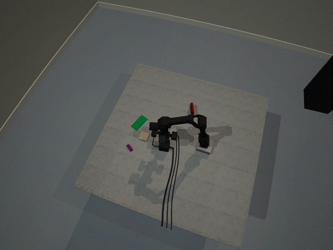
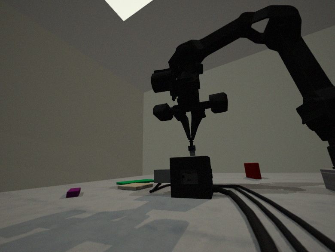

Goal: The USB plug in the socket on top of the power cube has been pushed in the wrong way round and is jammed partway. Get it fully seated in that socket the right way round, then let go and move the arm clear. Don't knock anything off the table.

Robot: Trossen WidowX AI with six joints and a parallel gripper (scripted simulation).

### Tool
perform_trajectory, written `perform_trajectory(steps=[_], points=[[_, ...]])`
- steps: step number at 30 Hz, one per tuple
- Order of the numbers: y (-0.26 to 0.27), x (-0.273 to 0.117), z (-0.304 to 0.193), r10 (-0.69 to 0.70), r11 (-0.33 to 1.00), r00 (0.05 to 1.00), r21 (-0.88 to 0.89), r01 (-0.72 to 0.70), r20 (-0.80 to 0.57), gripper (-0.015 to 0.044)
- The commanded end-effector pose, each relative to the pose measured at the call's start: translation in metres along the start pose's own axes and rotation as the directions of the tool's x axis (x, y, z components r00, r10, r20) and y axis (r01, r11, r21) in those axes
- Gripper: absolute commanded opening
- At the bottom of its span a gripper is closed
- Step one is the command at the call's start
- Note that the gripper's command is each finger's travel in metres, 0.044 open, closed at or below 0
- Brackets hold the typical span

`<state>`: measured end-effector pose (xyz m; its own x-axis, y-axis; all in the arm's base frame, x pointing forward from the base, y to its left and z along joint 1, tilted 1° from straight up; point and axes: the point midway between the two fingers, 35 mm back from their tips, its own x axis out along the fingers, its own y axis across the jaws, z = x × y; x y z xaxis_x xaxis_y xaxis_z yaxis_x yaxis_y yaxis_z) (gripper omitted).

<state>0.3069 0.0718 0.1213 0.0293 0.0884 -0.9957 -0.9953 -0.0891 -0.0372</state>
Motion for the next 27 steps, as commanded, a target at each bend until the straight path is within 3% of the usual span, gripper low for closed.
perform_trajectory(steps=[1, 27], points=[[-0.0002, 0.0008, 0.0004, 0.000, 1.000, 1.000, -0.004, 0.000, 0.004, 0.0000], [-0.0002, 0.0039, 0.0001, 0.000, 1.000, 1.000, -0.004, 0.000, 0.004, 0.0000]])
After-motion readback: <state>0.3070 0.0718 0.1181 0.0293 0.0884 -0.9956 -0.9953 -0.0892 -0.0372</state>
